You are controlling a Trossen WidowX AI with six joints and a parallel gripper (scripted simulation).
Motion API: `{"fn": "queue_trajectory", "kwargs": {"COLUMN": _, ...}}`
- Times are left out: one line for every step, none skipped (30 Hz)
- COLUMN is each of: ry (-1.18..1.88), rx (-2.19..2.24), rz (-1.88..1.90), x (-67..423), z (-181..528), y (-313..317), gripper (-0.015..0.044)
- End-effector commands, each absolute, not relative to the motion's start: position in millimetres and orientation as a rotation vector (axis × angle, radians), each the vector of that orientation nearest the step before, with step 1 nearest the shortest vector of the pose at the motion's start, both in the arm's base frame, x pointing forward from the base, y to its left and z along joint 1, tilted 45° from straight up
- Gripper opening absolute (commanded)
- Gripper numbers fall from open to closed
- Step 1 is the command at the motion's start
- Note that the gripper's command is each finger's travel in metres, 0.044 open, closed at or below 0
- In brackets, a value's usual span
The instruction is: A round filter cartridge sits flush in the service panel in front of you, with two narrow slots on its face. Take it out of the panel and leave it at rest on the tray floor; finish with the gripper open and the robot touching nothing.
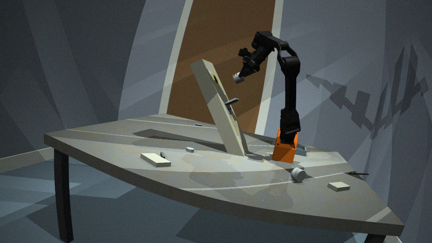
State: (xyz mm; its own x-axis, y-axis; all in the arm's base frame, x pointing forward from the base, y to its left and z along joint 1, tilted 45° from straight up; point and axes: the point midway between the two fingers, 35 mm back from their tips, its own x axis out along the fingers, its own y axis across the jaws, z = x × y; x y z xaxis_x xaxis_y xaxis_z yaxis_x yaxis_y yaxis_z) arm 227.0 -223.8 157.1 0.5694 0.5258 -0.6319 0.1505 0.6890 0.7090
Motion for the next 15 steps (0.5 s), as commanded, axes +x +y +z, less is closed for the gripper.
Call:
{"fn": "queue_trajectory", "kwargs": {"ry": 0.960, "rx": 0.792, "rz": 0.252, "x": 225, "z": 139, "y": -243, "gripper": 0.0000}}
{"fn": "queue_trajectory", "kwargs": {"ry": 0.960, "rx": 0.789, "rz": 0.254, "x": 225, "z": 135, "y": -246, "gripper": 0.0000}}
{"fn": "queue_trajectory", "kwargs": {"ry": 0.961, "rx": 0.786, "rz": 0.256, "x": 224, "z": 130, "y": -250, "gripper": 0.0000}}
{"fn": "queue_trajectory", "kwargs": {"ry": 0.961, "rx": 0.783, "rz": 0.258, "x": 224, "z": 126, "y": -253, "gripper": 0.0000}}
{"fn": "queue_trajectory", "kwargs": {"ry": 0.961, "rx": 0.780, "rz": 0.260, "x": 223, "z": 121, "y": -256, "gripper": 0.0000}}
{"fn": "queue_trajectory", "kwargs": {"ry": 0.961, "rx": 0.776, "rz": 0.262, "x": 223, "z": 117, "y": -259, "gripper": 0.0000}}
{"fn": "queue_trajectory", "kwargs": {"ry": 0.962, "rx": 0.773, "rz": 0.264, "x": 222, "z": 112, "y": -263, "gripper": 0.0000}}
{"fn": "queue_trajectory", "kwargs": {"ry": 0.962, "rx": 0.771, "rz": 0.265, "x": 222, "z": 108, "y": -265, "gripper": 0.0000}}
{"fn": "queue_trajectory", "kwargs": {"ry": 0.962, "rx": 0.769, "rz": 0.266, "x": 222, "z": 106, "y": -267, "gripper": 0.0000}}
{"fn": "queue_trajectory", "kwargs": {"ry": 0.962, "rx": 0.769, "rz": 0.267, "x": 221, "z": 105, "y": -267, "gripper": 0.0000}}
{"fn": "queue_trajectory", "kwargs": {"ry": 0.962, "rx": 0.769, "rz": 0.267, "x": 221, "z": 105, "y": -267, "gripper": 0.0000}}
{"fn": "queue_trajectory", "kwargs": {"ry": 0.972, "rx": 0.791, "rz": 0.264, "x": 222, "z": 110, "y": -258, "gripper": 0.0000}}
{"fn": "queue_trajectory", "kwargs": {"ry": 0.983, "rx": 0.802, "rz": 0.249, "x": 219, "z": 107, "y": -260, "gripper": 0.0000}}
{"fn": "queue_trajectory", "kwargs": {"ry": 1.001, "rx": 0.820, "rz": 0.222, "x": 215, "z": 102, "y": -263, "gripper": 0.0000}}
{"fn": "queue_trajectory", "kwargs": {"ry": 1.022, "rx": 0.842, "rz": 0.188, "x": 210, "z": 95, "y": -266, "gripper": 0.0000}}
